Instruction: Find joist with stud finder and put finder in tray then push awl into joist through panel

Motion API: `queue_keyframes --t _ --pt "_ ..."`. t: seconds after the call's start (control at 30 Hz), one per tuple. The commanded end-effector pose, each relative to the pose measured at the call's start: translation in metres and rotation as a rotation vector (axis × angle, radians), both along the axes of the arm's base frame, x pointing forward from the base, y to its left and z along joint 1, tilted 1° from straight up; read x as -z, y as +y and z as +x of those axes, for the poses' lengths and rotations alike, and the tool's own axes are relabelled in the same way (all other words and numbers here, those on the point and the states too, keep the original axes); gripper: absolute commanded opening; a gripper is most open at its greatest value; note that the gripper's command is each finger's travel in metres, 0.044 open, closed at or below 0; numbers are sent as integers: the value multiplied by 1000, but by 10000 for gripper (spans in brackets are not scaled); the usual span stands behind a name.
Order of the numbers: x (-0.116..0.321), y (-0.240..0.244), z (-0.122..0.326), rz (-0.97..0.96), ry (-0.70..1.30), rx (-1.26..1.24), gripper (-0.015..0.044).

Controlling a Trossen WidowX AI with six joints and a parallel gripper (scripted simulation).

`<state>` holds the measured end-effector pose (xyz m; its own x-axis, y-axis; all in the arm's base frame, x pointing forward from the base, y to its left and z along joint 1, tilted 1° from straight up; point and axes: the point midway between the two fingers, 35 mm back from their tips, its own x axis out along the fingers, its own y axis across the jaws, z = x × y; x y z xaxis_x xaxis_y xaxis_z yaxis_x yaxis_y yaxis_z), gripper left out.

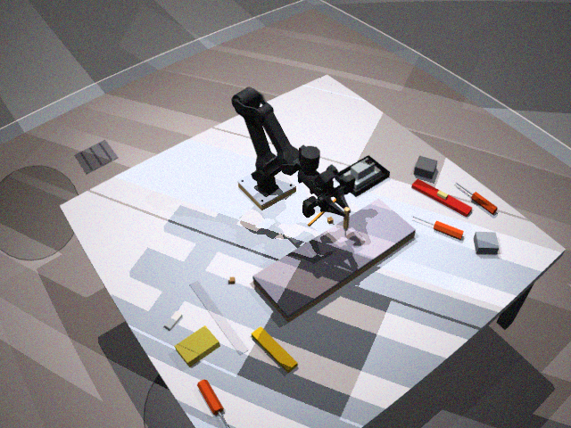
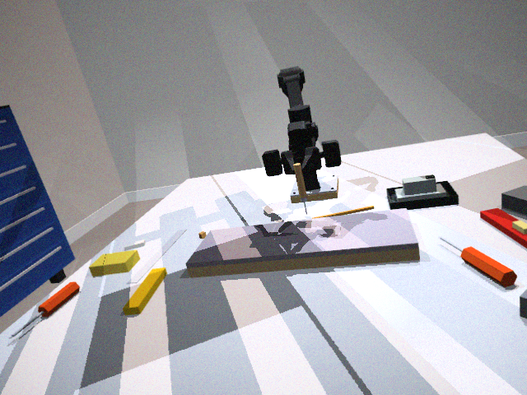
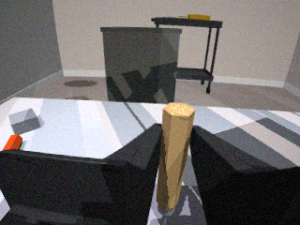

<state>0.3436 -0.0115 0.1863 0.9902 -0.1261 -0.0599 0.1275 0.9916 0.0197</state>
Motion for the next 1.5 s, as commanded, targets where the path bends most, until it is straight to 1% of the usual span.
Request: queue_keyframes --t 0.0,1.47 --pt "2 -1 0 -4 -2 5 0" --pt "23 0 1 -4 -1 5 0"
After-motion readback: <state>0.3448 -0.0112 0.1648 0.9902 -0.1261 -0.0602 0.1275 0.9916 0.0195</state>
